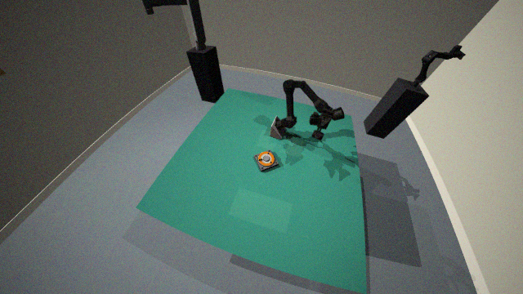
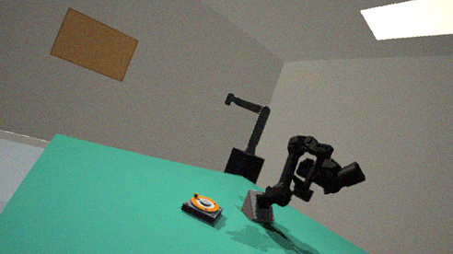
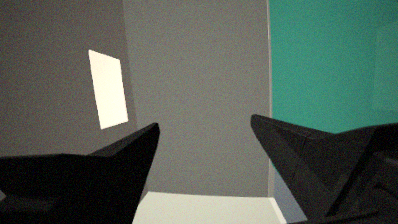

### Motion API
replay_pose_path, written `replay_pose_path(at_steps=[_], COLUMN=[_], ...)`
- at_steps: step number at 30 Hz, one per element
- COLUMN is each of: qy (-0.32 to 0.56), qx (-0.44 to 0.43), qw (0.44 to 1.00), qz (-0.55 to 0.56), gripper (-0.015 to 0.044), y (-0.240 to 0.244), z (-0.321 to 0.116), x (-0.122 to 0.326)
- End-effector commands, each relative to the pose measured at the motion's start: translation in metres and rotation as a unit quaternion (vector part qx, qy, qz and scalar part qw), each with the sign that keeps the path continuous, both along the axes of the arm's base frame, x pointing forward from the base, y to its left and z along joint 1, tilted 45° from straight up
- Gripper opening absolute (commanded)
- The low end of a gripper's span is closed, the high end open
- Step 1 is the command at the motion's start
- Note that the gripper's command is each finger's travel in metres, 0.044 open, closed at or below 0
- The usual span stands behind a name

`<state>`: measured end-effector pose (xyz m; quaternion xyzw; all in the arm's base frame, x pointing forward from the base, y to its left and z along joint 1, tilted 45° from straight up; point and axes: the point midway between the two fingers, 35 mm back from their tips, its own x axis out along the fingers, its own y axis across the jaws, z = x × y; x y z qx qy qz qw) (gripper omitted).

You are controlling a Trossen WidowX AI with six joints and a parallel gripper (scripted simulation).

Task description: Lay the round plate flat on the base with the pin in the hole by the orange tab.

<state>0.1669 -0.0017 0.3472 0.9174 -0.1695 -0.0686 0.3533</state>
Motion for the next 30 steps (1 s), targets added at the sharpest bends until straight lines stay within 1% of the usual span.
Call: replay_pose_path(at_steps=[1, 2, 4, 6, 8, 10, 12, 15, 16, 19, 24, 25, 26, 30], qy=[0.004, 0.017, 0.068, 0.128, 0.191, 0.214, 0.277, 0.370, 0.397, 0.434, 0.485, 0.488, 0.496, 0.525], qx=[-0.009, -0.036, -0.136, -0.239, -0.332, -0.364, -0.443, -0.544, -0.569, -0.558, -0.589, -0.591, -0.595, -0.601], qw=[1.000, 0.999, 0.988, 0.962, 0.922, 0.904, 0.848, 0.736, 0.696, 0.685, 0.599, 0.593, 0.574, 0.443], qz=[0.000, 0.001, 0.013, 0.030, 0.052, 0.062, 0.093, 0.159, 0.186, 0.175, 0.242, 0.248, 0.265, 0.409], gripper=[0.0374, 0.0348, 0.0295, 0.0243, 0.0190, 0.0138, 0.0085, 0.0006, 0.0000, 0.0000, 0.0000, 0.0000, 0.0000, 0.0000], y=[0.001, 0.004, 0.018, 0.030, 0.040, 0.043, 0.049, 0.051, 0.050, 0.033, 0.024, 0.024, 0.022, 0.003], z=[0.000, -0.001, -0.003, -0.008, -0.018, -0.023, -0.037, -0.068, -0.080, -0.090, -0.118, -0.120, -0.127, -0.176], x=[0.001, 0.005, 0.018, 0.035, 0.052, 0.059, 0.077, 0.106, 0.115, 0.120, 0.136, 0.137, 0.139, 0.153])
